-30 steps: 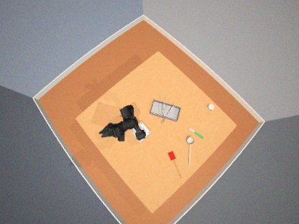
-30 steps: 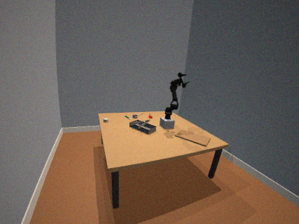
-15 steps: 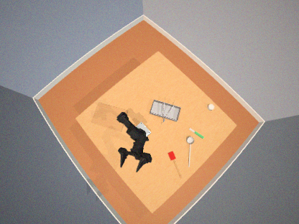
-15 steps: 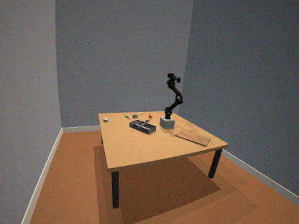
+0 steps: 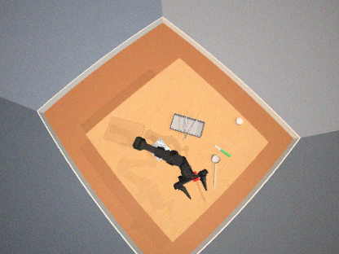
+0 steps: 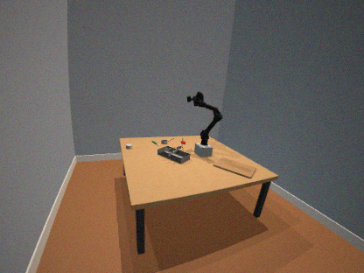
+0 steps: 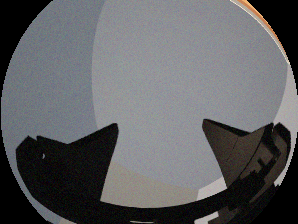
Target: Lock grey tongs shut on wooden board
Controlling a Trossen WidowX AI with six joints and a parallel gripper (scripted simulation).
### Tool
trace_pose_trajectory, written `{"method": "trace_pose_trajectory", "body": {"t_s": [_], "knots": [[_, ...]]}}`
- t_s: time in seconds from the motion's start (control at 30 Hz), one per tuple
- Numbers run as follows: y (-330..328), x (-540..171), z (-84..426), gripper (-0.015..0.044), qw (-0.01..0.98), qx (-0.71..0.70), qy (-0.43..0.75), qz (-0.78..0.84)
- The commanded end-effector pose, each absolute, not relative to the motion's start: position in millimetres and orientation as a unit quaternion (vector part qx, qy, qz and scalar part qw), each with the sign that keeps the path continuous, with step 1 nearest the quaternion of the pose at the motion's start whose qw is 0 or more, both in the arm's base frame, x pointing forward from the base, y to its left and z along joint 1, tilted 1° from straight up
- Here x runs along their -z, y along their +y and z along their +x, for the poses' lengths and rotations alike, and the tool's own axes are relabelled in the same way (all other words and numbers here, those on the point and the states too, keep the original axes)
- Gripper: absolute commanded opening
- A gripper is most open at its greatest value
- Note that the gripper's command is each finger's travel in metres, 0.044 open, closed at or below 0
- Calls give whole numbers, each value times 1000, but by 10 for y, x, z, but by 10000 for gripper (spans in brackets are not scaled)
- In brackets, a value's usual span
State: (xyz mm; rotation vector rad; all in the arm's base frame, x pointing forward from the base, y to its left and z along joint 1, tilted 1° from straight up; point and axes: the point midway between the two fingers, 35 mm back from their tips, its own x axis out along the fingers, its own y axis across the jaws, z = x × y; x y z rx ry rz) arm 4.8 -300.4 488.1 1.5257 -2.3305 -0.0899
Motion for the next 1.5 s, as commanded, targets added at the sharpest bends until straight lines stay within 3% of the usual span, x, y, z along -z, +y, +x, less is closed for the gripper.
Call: {"method": "trace_pose_trajectory", "body": {"t_s": [0.0, 0.43, 0.77, 1.1, 1.47], "knots": [[-3283, -4579, 619, 440, 177, 99, -759, 619], [-3327, -3547, 2132, 440, 204, 278, -541, 767], [-2666, -2459, 3204, 440, 208, 415, -306, 832], [-1553, -1381, 3693, 440, 185, 555, -61, 809], [-291, -580, 3511, 440, 147, 686, 151, 697]]}}
